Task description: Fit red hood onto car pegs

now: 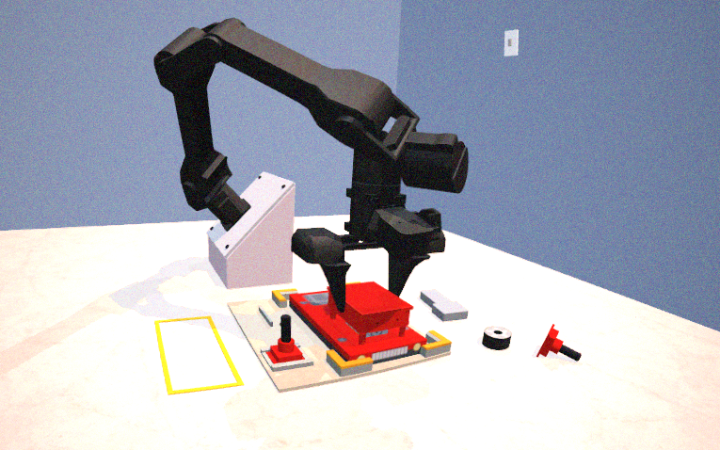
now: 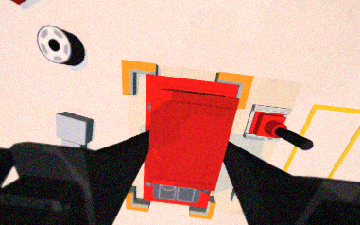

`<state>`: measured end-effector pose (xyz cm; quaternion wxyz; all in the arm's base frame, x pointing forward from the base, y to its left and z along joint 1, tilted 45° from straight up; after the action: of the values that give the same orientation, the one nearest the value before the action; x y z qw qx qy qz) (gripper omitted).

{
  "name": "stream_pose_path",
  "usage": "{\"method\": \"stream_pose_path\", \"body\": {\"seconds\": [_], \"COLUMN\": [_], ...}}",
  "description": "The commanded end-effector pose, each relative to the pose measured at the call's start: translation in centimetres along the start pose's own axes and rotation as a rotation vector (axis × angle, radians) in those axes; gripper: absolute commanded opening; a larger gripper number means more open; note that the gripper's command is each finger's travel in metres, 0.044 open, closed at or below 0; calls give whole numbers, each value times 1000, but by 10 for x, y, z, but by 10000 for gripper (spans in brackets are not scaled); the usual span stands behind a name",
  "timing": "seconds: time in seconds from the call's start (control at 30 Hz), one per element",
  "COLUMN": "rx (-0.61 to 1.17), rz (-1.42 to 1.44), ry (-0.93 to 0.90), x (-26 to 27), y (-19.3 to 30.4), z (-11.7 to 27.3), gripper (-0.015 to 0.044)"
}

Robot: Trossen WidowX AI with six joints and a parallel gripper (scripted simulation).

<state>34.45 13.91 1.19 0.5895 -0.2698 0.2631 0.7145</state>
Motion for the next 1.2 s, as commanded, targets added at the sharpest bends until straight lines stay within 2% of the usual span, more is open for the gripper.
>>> {"method": "stream_pose_path", "body": {"seconds": [0.0,1.17], "rx": [-3,-7], "rz": [-1,0], "ry": [-2,-1], "x": [0,0], "y": [0,1], "z": [-1,-12], "gripper": [0,0]}}
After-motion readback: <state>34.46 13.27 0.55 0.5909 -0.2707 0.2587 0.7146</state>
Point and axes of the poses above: the point midway between the two fingers, 35 mm back from their tips, its own z axis back along the fingers, its own x axis across the jaws, y = z × x, the point moved 10 cm from there along z, back along the fingers, and after that the axes turned 9 degrees about z, right-handed, at the moved point
